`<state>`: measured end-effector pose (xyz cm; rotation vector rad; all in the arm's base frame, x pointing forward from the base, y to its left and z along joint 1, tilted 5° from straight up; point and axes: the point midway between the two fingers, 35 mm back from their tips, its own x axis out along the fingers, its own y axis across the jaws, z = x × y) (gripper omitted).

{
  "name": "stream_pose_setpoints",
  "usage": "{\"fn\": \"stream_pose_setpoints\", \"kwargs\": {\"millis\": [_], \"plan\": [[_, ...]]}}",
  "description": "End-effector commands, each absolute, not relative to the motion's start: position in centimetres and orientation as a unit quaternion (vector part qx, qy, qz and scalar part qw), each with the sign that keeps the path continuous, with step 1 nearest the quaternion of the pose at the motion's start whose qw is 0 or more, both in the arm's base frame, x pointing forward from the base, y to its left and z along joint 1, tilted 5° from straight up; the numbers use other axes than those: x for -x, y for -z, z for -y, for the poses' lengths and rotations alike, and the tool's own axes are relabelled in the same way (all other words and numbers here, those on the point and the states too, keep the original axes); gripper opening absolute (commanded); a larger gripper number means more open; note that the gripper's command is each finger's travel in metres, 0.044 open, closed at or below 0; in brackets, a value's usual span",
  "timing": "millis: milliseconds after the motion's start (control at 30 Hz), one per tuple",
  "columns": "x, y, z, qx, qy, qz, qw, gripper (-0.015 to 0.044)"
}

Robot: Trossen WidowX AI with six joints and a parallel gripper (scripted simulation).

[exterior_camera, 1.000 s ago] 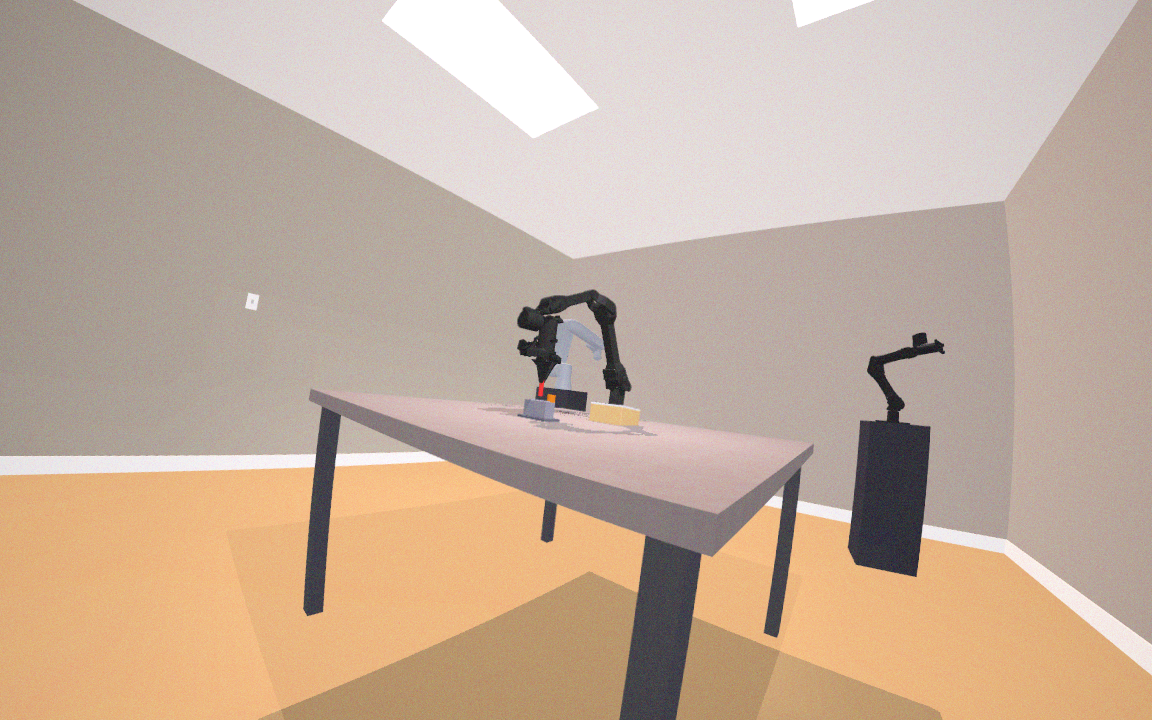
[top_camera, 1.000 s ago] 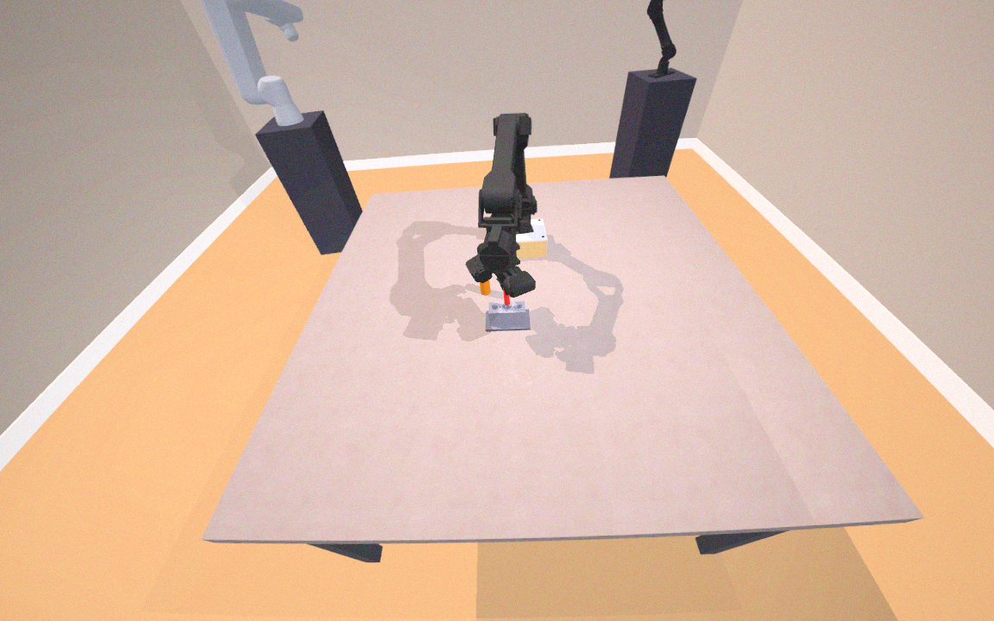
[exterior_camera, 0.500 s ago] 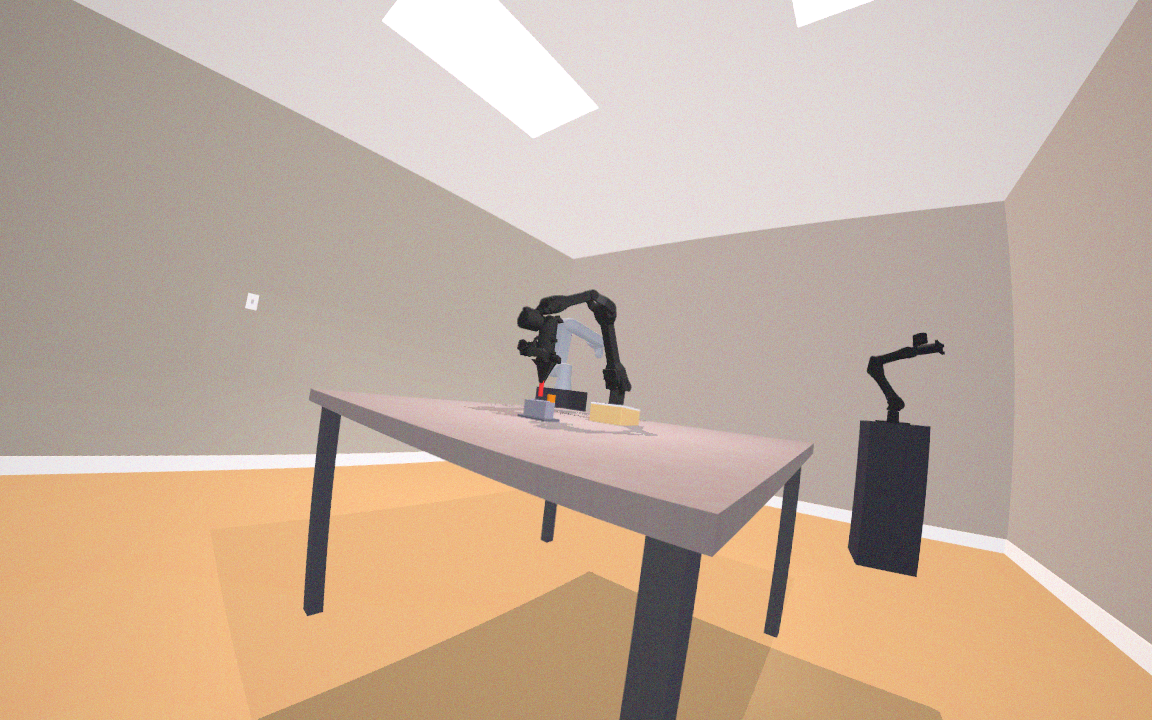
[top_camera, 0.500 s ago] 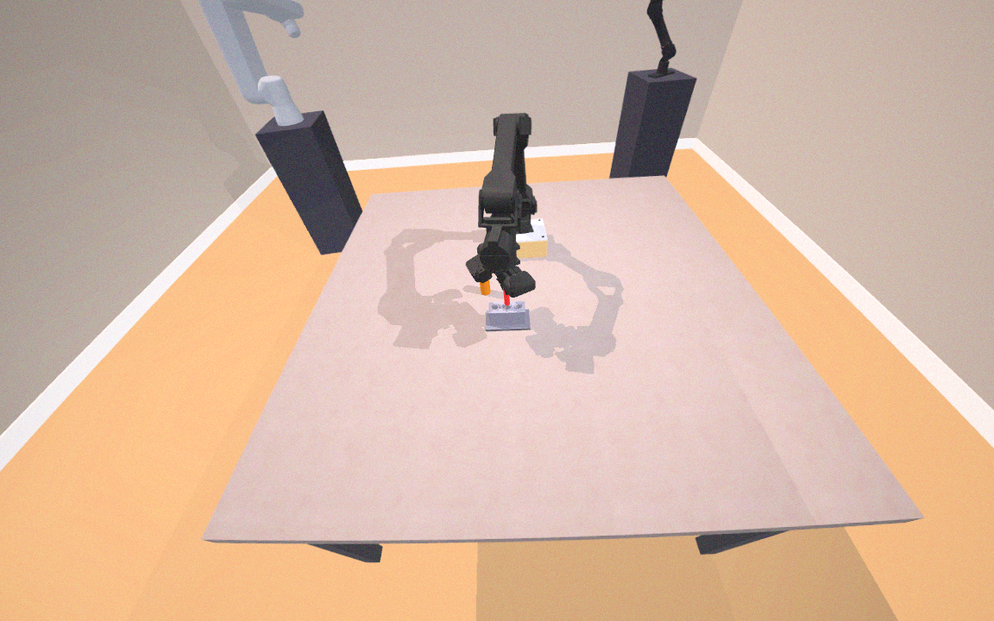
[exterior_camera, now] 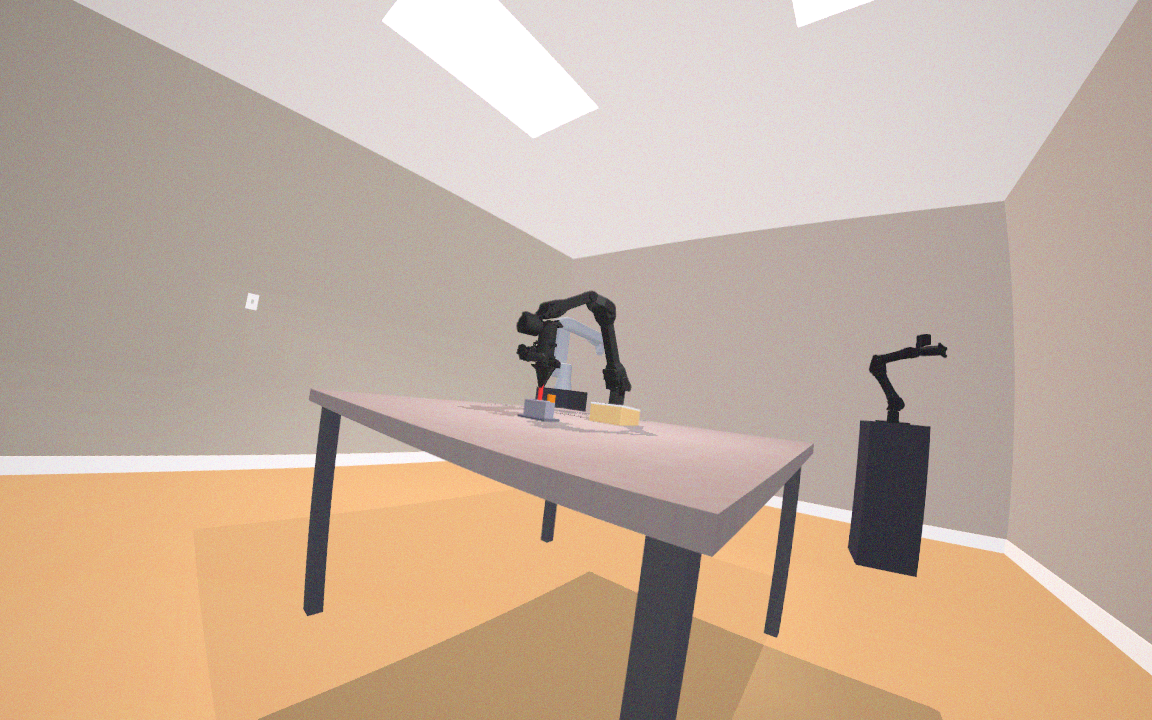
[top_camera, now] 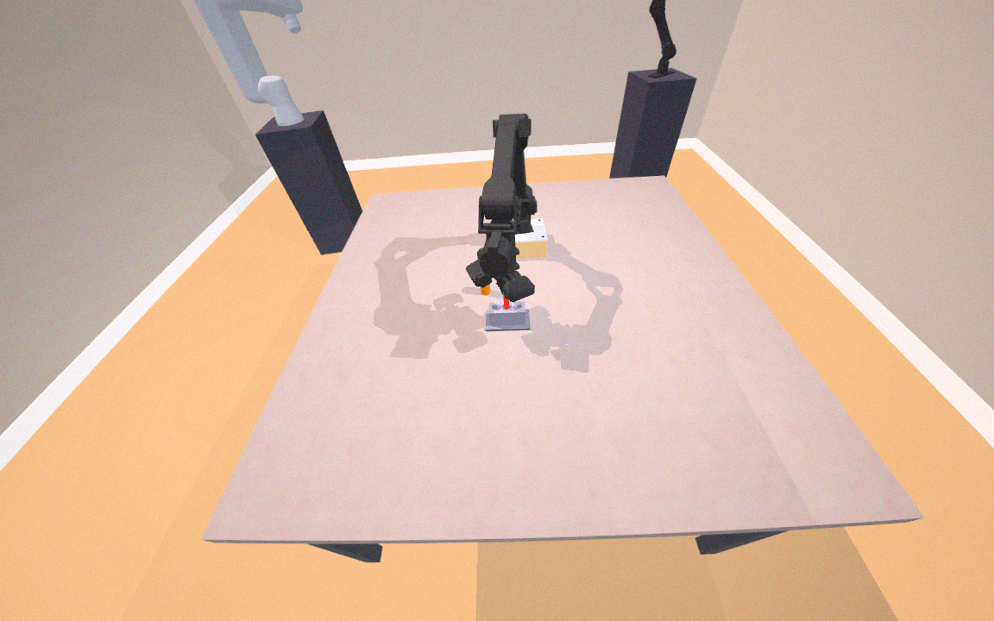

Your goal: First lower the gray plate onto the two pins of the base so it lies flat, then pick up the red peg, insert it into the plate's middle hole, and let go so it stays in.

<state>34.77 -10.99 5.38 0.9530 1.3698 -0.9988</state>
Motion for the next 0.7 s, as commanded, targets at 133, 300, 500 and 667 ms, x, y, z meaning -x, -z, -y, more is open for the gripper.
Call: {"fn": "stream_pose_setpoints", "kwargs": {"millis": [133, 300, 500, 667], "plan": [[-34.77, -5.38, 10.99, -0.405, 0.424, -0.582, 0.563, 0.0], [-34.77, -5.36, 10.99, -0.405, 0.424, -0.582, 0.563, 0.0], [-34.63, -5.24, 10.97, -0.405, 0.424, -0.582, 0.563, 0.0], [-34.59, -5.23, 10.96, -0.405, 0.424, -0.582, 0.563, 0.0]]}}
